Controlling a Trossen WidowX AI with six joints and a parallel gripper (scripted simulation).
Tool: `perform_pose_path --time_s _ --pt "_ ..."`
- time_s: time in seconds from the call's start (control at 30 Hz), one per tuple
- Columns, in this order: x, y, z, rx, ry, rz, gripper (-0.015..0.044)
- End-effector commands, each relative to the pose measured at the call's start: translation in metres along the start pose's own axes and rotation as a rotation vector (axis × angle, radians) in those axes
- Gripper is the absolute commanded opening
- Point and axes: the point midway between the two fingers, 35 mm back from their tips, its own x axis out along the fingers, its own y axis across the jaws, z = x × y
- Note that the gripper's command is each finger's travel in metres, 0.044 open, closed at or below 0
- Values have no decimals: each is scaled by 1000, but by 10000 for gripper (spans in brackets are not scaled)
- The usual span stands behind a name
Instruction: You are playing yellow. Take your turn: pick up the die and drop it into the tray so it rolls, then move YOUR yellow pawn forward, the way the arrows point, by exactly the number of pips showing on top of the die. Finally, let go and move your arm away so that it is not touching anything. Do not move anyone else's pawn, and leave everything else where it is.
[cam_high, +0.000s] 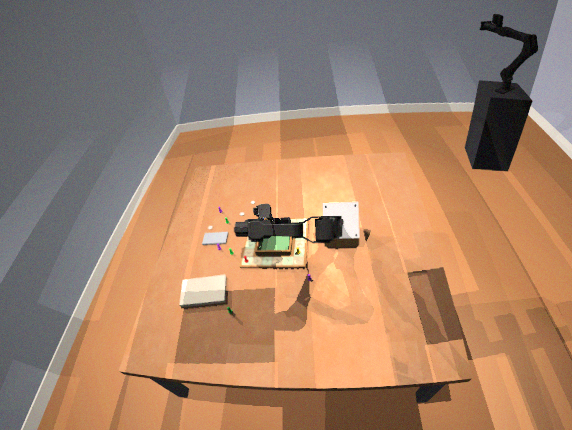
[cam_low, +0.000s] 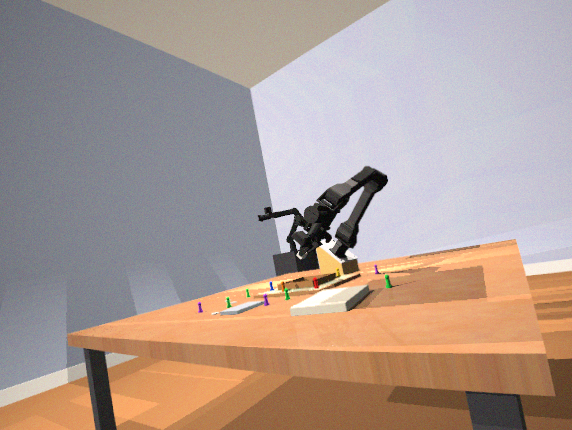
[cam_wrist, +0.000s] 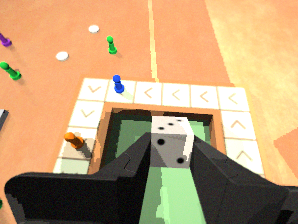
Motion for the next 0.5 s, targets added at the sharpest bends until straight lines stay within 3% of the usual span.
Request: perform_pose_path --time_s 0.0,0.37,0.47 --pt "-2 1 1 3 -6 3 0" --pt "-1 1 0 0 0 1 0" --pt "-1 1 0 0 0 1 79"
